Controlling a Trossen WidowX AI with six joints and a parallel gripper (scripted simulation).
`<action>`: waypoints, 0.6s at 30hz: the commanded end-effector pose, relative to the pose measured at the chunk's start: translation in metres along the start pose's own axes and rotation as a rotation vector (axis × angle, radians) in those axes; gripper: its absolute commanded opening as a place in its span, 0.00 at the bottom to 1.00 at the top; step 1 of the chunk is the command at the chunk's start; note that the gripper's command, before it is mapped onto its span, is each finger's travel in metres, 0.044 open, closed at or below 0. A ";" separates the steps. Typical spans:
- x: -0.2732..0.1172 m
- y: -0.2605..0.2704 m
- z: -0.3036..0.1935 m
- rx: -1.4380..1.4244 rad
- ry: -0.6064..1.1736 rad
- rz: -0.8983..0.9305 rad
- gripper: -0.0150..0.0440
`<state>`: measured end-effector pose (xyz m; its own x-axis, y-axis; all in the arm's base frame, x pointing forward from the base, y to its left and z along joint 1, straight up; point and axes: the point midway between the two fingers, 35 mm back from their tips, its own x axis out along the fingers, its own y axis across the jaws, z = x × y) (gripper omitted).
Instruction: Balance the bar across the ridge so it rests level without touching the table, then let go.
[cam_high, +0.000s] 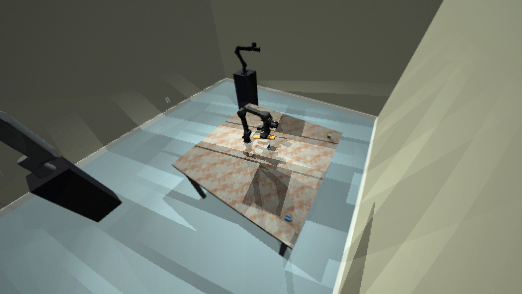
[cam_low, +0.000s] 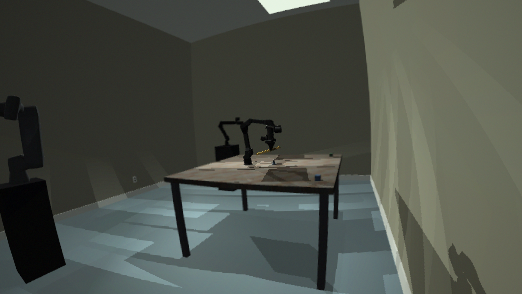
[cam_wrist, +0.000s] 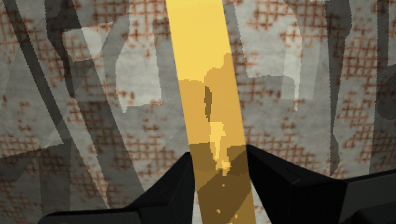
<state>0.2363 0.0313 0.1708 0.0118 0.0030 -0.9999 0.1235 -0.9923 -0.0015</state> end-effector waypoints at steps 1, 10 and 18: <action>-0.005 0.000 -0.012 -0.008 0.010 0.000 0.25; -0.007 -0.002 -0.045 -0.015 0.012 0.001 0.25; -0.002 -0.003 -0.049 -0.016 0.012 0.001 0.25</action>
<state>0.2801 0.0395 0.1739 0.0143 0.0035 -0.9999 0.1319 -0.9913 -0.0016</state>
